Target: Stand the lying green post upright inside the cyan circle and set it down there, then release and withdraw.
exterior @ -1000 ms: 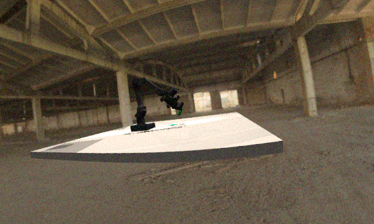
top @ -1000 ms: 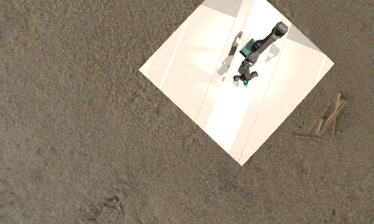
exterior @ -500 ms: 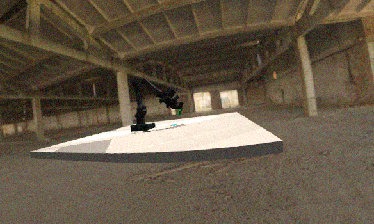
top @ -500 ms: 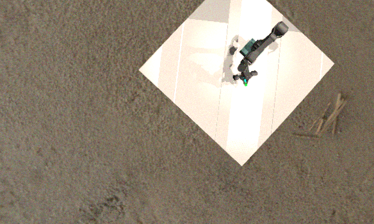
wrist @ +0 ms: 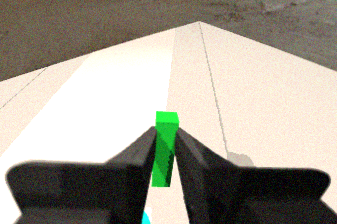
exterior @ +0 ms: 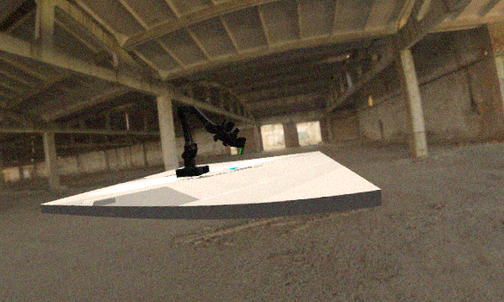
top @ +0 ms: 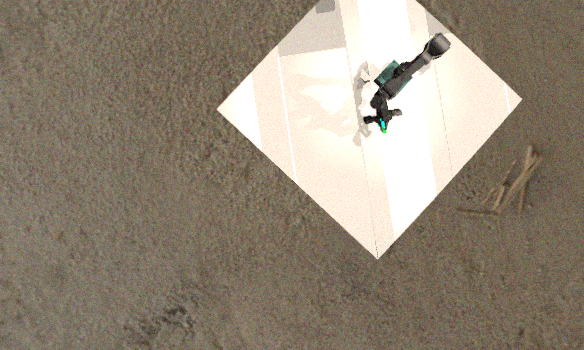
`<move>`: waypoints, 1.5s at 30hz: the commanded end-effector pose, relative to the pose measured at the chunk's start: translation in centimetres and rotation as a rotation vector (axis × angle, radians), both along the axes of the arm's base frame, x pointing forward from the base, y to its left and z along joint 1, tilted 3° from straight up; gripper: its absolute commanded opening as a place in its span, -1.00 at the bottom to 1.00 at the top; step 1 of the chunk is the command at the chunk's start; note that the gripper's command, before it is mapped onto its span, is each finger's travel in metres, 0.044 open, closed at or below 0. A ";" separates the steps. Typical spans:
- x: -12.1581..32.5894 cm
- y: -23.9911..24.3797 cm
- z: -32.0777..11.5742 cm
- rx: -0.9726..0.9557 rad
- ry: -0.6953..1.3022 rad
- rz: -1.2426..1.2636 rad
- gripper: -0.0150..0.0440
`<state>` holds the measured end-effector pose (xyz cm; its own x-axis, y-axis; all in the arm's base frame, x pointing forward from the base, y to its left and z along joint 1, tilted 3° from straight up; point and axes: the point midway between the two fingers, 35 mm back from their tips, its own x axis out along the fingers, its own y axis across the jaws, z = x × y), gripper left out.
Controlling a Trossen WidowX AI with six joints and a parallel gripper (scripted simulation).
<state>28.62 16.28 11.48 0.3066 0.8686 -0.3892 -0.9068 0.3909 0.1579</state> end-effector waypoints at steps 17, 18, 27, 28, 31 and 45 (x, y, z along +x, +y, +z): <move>-0.8 -0.8 0.4 0.093 -0.049 0.017 -0.42; -0.9 -0.9 0.5 0.097 -0.051 0.018 -0.42; -1.4 -1.3 0.7 0.133 -0.077 0.029 -0.42; -1.4 -1.3 0.7 0.137 -0.079 0.030 -0.42; -1.6 -1.5 0.7 0.149 -0.088 0.035 -0.42; -2.7 -2.1 1.0 0.198 -0.128 0.057 -0.42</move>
